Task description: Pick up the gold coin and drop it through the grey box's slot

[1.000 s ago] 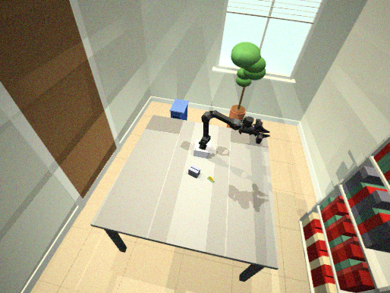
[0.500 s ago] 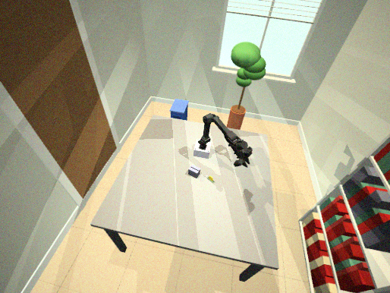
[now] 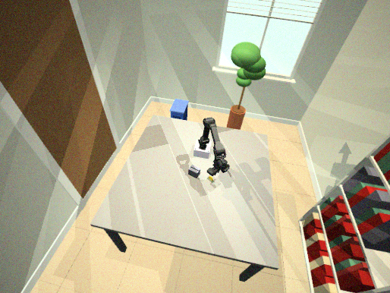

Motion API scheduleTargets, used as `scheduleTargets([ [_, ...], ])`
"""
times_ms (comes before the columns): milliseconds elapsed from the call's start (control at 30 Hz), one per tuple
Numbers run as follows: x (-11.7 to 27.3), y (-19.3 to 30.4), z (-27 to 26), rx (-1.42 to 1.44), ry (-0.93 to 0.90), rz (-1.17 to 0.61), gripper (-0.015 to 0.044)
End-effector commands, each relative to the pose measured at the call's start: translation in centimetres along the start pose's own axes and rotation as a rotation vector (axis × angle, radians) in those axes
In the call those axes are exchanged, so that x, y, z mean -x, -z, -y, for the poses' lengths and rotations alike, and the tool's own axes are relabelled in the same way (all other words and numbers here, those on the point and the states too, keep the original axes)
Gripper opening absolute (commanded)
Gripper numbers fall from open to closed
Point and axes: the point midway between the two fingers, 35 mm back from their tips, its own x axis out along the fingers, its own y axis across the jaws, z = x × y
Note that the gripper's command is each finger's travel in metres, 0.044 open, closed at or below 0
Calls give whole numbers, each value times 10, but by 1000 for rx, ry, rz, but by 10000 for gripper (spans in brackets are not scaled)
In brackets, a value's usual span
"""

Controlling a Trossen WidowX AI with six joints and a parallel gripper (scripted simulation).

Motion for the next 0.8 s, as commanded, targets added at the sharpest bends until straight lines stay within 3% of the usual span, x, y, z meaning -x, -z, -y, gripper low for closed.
scheduleTargets([
  [0, -8, 30, 6, -1, -22, -103, 161],
  [167, -11, 30, 6, -1, -22, -103, 161],
  [300, -43, 37, 6, -1, -22, -103, 161],
  [767, -59, 41, 5, -1, -22, -104, 161],
])
